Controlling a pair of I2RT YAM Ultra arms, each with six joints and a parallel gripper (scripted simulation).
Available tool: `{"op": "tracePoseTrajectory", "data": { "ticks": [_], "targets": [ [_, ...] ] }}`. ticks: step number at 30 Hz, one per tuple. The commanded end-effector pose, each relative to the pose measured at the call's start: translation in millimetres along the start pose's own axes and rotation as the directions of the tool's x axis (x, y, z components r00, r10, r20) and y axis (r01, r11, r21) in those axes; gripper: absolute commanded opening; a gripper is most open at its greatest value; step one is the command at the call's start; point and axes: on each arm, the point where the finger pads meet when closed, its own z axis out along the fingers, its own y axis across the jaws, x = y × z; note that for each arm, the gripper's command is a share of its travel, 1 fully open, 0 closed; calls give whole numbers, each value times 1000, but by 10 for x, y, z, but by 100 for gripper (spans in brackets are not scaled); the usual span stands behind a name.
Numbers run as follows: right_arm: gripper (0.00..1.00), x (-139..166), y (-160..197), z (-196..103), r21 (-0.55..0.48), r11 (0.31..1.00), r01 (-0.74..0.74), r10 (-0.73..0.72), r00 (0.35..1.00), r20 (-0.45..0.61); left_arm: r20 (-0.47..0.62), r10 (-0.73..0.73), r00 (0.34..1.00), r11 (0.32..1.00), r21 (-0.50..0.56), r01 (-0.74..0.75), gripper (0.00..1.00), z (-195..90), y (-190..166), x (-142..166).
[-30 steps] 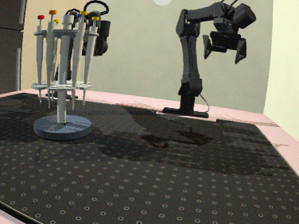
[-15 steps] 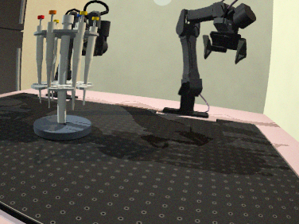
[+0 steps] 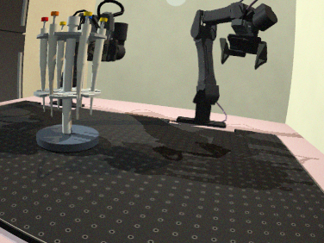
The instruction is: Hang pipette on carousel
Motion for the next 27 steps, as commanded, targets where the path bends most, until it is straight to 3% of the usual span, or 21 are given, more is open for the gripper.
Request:
{"op": "tracePoseTrajectory", "data": {
  "ticks": [1, 27],
  "targets": [
    [12, -330, -97, -44, 66, 996, -64, 62, 997, 33, 29, 16, 999, 1000, -8, -15, 100, -41, 34, -74],
    [12, -367, -158, 11, 80, 993, -88, 85, 995, 46, 29, 16, 999, 1000, -8, -15, 100, -41, 34, -74]
  ]
}}
